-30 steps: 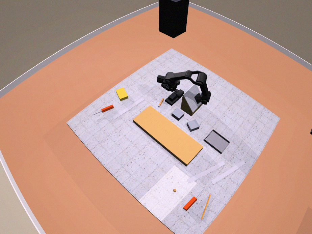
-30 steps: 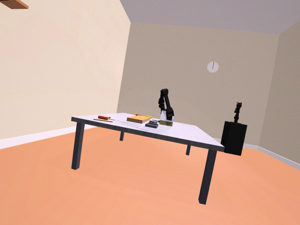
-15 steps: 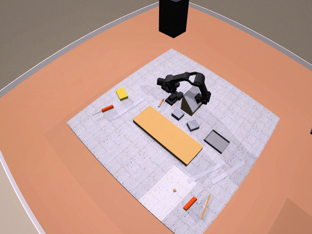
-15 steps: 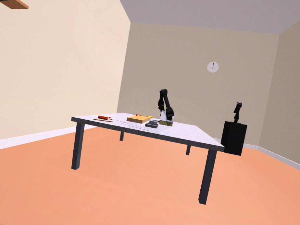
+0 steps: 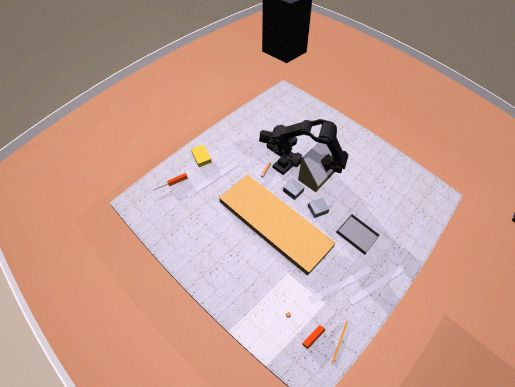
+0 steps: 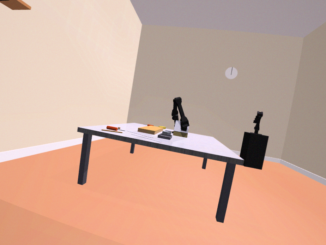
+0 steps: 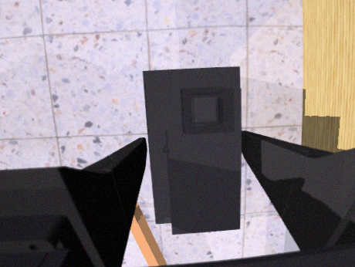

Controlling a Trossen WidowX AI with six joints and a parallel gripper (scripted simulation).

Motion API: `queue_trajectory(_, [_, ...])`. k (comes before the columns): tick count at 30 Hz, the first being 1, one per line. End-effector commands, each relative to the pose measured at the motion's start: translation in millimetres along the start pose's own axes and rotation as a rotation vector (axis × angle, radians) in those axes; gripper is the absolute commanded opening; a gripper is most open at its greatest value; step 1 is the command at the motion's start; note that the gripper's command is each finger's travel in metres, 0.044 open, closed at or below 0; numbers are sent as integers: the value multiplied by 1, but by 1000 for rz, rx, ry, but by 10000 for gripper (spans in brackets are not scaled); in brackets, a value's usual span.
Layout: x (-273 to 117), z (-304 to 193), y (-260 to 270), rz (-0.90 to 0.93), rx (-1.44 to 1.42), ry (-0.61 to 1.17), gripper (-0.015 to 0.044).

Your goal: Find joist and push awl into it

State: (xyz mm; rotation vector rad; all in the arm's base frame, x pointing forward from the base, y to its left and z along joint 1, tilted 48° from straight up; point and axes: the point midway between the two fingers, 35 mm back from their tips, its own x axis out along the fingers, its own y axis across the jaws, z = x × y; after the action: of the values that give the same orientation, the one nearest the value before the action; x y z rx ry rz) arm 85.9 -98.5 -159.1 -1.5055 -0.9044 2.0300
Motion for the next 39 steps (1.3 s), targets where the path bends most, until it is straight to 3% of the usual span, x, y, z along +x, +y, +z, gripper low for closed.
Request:
queue_trajectory(1, [2,0,-2,-6,5,2,301])
queue_trajectory(22, [2,0,-2,-6,5,2,161])
queue_trajectory(24, [-2,1,-1,-6,5,2,109])
queue_trajectory(28, [-22,4,1,-5,5,2,4])
queue_trajectory(39, [-96,28,-1,-4,7,1,0])
